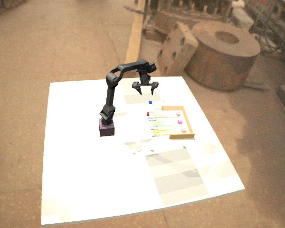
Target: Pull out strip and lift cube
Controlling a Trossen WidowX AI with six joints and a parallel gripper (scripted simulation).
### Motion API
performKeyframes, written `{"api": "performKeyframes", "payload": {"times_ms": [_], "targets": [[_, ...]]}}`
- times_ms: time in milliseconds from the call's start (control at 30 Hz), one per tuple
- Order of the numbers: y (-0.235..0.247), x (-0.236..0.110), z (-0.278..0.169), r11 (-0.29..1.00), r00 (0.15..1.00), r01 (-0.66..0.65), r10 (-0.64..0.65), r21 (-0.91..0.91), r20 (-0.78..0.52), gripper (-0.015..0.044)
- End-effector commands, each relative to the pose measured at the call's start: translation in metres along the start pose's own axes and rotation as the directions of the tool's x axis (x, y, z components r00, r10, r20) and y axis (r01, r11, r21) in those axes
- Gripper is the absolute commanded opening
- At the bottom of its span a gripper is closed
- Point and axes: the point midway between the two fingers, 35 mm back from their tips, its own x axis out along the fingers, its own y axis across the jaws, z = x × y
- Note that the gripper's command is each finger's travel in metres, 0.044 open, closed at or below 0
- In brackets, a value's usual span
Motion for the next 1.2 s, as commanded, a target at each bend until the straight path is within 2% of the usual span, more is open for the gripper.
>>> {"api": "performKeyframes", "payload": {"times_ms": [0,233,400,567,700,1167], "targets": [[-0.001,0.001,0.0,1.0,1.0,0.001,-0.002,0.01,0.006,0.04],[-0.022,0.033,-0.011,0.925,0.971,0.014,-0.103,0.38,0.216,0.04],[-0.036,0.052,-0.027,0.789,0.908,-0.035,-0.231,0.614,0.35,0.04],[-0.045,0.065,-0.05,0.623,0.81,-0.127,-0.384,0.772,0.443,0.04],[-0.046,0.07,-0.068,0.514,0.728,-0.203,-0.49,0.833,0.48,0.04],[-0.046,0.07,-0.069,0.509,0.723,-0.208,-0.495,0.836,0.481,0.04]]}}
